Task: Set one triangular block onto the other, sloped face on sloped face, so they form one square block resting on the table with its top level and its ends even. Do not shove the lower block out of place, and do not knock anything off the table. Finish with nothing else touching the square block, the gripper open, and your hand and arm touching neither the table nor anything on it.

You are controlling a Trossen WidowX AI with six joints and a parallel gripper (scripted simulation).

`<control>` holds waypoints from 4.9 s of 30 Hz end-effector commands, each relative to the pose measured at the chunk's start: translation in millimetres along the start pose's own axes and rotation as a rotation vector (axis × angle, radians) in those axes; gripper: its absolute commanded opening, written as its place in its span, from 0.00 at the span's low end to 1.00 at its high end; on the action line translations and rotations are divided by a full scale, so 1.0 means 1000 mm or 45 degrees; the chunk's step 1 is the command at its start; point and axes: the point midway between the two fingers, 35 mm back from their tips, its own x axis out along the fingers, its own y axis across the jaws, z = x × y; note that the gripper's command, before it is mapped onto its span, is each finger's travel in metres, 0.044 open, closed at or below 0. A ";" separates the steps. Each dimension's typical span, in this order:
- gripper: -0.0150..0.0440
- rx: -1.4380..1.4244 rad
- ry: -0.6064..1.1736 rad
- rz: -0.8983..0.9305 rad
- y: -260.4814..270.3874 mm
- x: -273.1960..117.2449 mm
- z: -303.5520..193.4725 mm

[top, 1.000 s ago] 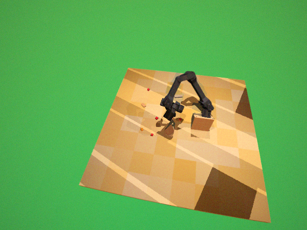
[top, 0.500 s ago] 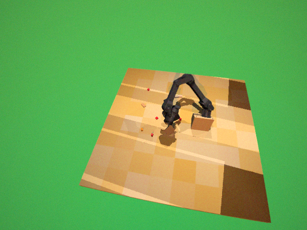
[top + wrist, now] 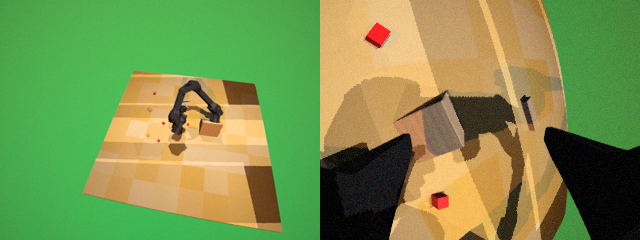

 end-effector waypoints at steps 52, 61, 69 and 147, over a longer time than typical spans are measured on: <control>1.00 1.540 0.024 -0.033 0.041 0.086 -0.027; 1.00 1.537 0.018 -0.041 0.039 0.088 -0.026; 1.00 1.537 0.018 -0.041 0.039 0.088 -0.026; 0.25 0.998 0.264 0.015 -0.031 0.026 -0.009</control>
